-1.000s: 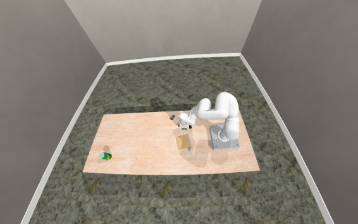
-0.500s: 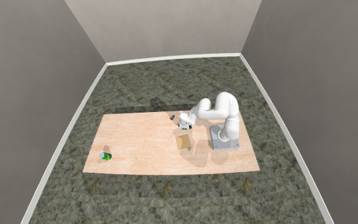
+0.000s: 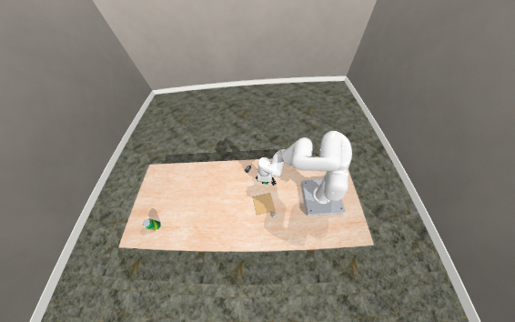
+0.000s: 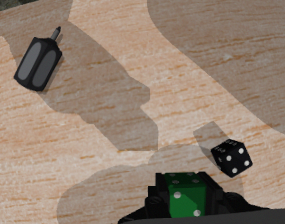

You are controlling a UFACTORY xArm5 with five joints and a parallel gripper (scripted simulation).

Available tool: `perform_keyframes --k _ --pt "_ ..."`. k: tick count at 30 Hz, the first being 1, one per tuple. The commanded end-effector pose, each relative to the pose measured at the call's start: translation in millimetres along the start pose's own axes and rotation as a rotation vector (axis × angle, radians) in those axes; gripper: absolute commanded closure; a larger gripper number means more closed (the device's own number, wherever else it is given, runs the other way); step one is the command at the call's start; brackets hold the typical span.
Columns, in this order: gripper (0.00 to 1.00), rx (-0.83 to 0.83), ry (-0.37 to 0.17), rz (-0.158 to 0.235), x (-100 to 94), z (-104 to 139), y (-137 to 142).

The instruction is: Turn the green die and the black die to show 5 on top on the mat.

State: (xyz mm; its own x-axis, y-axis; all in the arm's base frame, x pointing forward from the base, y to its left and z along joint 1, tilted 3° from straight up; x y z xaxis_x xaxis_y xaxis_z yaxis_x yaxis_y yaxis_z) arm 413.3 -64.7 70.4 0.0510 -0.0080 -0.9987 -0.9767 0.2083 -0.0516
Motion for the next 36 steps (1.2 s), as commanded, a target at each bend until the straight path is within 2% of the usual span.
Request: perform_keyframes --k 1,5,24,29,36 --pt "0.73 0.0 0.0 -0.001 -37.6 0 0" --pt "0.73 0.0 0.0 -0.001 -51.3 0 0" --pt "0.73 0.05 0.0 -0.001 -52.5 0 0" --pt "0.73 0.247 0.0 -0.001 -50.9 0 -1" --pt "0.73 0.439 0.0 -0.001 -49.3 -1 -3"
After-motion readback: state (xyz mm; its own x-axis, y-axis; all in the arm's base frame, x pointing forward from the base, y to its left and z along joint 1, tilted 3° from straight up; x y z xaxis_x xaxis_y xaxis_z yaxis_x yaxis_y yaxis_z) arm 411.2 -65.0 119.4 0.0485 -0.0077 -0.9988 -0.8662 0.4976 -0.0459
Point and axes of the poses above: the point where the finger pads meet when closed, its own x axis out along the fingers, its own y axis across the jaws, z = x × y, the point moved 4 cm from there along -x, back along the fingers, and after that the axes turned 14 degrees about x, right-handed, at the moved point
